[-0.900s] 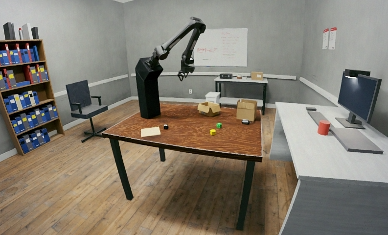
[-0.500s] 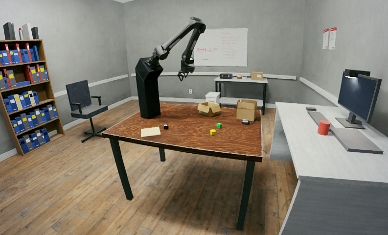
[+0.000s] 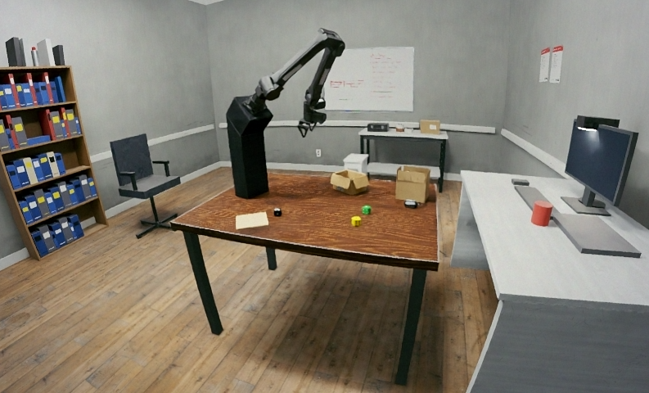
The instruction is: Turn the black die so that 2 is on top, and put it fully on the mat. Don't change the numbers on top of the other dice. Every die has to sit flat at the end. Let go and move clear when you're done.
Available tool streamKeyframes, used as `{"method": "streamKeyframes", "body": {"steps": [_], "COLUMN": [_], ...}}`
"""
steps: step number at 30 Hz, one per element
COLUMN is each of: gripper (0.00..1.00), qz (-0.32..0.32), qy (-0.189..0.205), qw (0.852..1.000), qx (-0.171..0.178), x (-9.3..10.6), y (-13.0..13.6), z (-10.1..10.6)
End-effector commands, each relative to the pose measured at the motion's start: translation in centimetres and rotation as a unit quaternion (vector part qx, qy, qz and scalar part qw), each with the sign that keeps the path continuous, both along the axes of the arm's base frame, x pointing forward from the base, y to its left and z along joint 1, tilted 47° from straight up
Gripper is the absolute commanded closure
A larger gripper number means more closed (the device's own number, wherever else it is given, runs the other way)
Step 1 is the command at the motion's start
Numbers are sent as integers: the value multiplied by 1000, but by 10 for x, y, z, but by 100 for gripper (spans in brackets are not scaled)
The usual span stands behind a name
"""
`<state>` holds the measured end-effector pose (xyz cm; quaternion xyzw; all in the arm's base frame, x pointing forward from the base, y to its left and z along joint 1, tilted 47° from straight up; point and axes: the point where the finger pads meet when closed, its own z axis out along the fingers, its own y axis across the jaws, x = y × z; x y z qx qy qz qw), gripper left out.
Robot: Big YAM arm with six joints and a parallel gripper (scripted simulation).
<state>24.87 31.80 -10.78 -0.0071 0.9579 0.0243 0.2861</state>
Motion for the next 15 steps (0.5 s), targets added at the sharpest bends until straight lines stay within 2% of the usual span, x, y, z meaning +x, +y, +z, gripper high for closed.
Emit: {"method": "streamKeyframes", "body": {"steps": [1, 5, 7, 8, 15], "gripper": [0, 0, 0, 0, 0], "qz": [-19, -58, -58, -71, -177], "qy": [-2, 10, 10, 12, 32], "qw": [1000, 998, 998, 997, 979], "qx": [15, 33, 33, 42, 95], "x": [21, 50, 50, 61, 120], "y": [-10, -36, -36, -42, -137], "z": [8, 8, 8, 10, 11]}}
